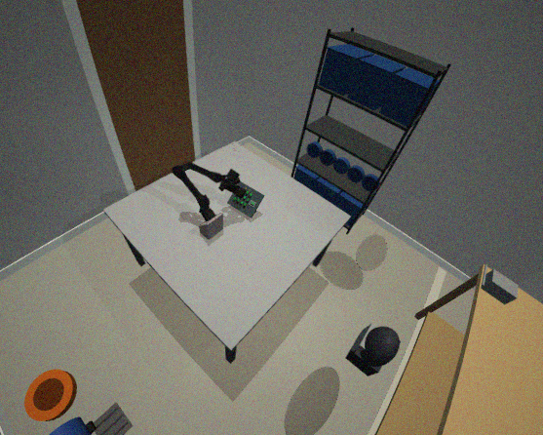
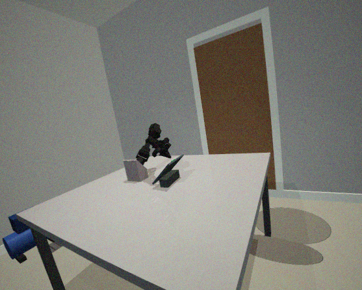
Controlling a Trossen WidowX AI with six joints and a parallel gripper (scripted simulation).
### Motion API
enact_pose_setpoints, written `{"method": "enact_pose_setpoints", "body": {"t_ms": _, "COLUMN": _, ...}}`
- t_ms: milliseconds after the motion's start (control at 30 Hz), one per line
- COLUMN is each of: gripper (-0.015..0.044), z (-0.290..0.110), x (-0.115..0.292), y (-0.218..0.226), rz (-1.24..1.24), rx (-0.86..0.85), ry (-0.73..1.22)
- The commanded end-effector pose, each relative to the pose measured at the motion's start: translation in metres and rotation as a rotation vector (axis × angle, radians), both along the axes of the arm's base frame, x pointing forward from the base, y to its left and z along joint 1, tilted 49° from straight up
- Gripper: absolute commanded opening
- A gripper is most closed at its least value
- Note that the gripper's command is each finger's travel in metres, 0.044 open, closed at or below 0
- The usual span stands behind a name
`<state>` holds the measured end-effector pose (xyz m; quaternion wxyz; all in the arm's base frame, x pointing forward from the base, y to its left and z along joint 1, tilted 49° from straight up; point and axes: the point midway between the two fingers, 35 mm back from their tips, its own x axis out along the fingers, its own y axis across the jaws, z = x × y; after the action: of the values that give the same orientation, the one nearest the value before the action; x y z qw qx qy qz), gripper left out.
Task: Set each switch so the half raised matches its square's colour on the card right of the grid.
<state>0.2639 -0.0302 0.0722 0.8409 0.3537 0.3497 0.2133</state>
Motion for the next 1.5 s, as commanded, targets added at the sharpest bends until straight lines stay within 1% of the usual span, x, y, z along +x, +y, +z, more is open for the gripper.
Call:
{"method": "enact_pose_setpoints", "body": {"t_ms": 0, "gripper": 0.0, "z": -0.001, "x": 0.003, "y": 0.002, "rz": -0.009, "rx": -0.002, "ry": -0.004}}
{"method": "enact_pose_setpoints", "body": {"t_ms": 567, "gripper": 0.0, "z": -0.011, "x": 0.017, "y": 0.016, "rz": -0.009, "rx": -0.001, "ry": -0.005}}
{"method": "enact_pose_setpoints", "body": {"t_ms": 1467, "gripper": 0.0, "z": -0.012, "x": 0.018, "y": 0.016, "rz": -0.009, "rx": -0.001, "ry": -0.005}}
